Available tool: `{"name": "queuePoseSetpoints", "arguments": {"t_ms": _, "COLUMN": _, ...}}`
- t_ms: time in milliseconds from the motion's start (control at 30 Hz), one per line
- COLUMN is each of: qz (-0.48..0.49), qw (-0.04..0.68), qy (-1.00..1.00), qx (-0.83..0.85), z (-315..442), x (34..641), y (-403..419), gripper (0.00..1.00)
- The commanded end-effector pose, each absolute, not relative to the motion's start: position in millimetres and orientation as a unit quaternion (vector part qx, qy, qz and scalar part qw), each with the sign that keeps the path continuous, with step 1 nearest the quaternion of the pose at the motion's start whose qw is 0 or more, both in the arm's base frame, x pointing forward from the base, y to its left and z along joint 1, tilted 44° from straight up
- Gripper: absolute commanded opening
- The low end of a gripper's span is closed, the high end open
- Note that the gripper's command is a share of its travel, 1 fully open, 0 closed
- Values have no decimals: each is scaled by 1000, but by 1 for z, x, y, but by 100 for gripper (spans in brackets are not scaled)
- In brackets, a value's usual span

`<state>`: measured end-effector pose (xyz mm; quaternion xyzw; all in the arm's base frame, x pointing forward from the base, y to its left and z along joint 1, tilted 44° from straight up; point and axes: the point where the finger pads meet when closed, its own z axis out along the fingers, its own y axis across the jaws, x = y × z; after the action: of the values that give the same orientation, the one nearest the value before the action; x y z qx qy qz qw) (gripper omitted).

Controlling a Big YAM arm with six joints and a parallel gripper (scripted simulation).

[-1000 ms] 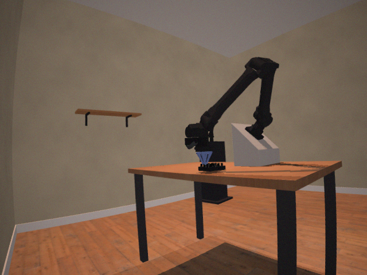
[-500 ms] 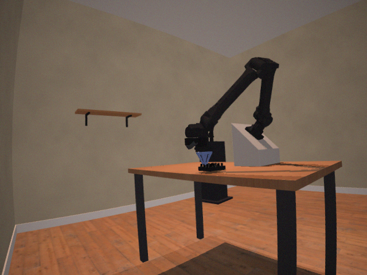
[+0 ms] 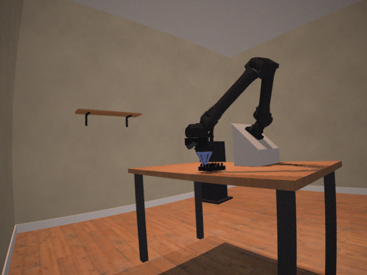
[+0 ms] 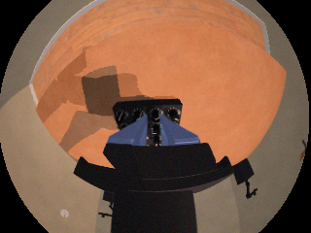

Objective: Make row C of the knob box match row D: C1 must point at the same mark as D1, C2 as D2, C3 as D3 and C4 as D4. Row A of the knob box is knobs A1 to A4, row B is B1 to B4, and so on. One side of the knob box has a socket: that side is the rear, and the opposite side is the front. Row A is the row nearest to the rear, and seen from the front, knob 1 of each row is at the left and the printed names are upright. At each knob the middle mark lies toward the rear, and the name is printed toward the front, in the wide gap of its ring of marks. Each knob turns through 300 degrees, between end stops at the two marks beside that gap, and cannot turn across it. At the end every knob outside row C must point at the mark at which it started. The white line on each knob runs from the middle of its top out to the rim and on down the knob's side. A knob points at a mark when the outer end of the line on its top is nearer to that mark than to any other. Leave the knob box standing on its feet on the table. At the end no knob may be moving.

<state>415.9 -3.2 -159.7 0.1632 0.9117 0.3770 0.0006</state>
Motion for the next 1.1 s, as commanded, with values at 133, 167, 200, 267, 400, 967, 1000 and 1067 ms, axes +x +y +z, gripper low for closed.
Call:
{"name": "queuePoseSetpoints", "arguments": {"t_ms": 133, "qz": 379, "qw": 0, "qy": 910, "qx": 170, "z": -163, "x": 417, "y": -4, "gripper": 20}}
{"name": "queuePoseSetpoints", "arguments": {"t_ms": 167, "qz": 379, "qw": 0, "qy": 910, "qx": 170, "z": -163, "x": 417, "y": -4, "gripper": 20}}
{"name": "queuePoseSetpoints", "arguments": {"t_ms": 200, "qz": 379, "qw": 0, "qy": 910, "qx": 170, "z": -163, "x": 417, "y": -4, "gripper": 20}}
{"name": "queuePoseSetpoints", "arguments": {"t_ms": 267, "qz": 379, "qw": 0, "qy": 910, "qx": 170, "z": -163, "x": 417, "y": -4, "gripper": 20}}
{"name": "queuePoseSetpoints", "arguments": {"t_ms": 400, "qz": 379, "qw": 0, "qy": 910, "qx": 170, "z": -163, "x": 417, "y": -4, "gripper": 9}}
{"name": "queuePoseSetpoints", "arguments": {"t_ms": 967, "qz": 378, "qw": 0, "qy": 910, "qx": 170, "z": -163, "x": 417, "y": -4, "gripper": 9}}
{"name": "queuePoseSetpoints", "arguments": {"t_ms": 1000, "qz": 378, "qw": 0, "qy": 910, "qx": 170, "z": -163, "x": 417, "y": -4, "gripper": 9}}
{"name": "queuePoseSetpoints", "arguments": {"t_ms": 1067, "qz": 378, "qw": 0, "qy": 910, "qx": 170, "z": -163, "x": 417, "y": -4, "gripper": 9}}
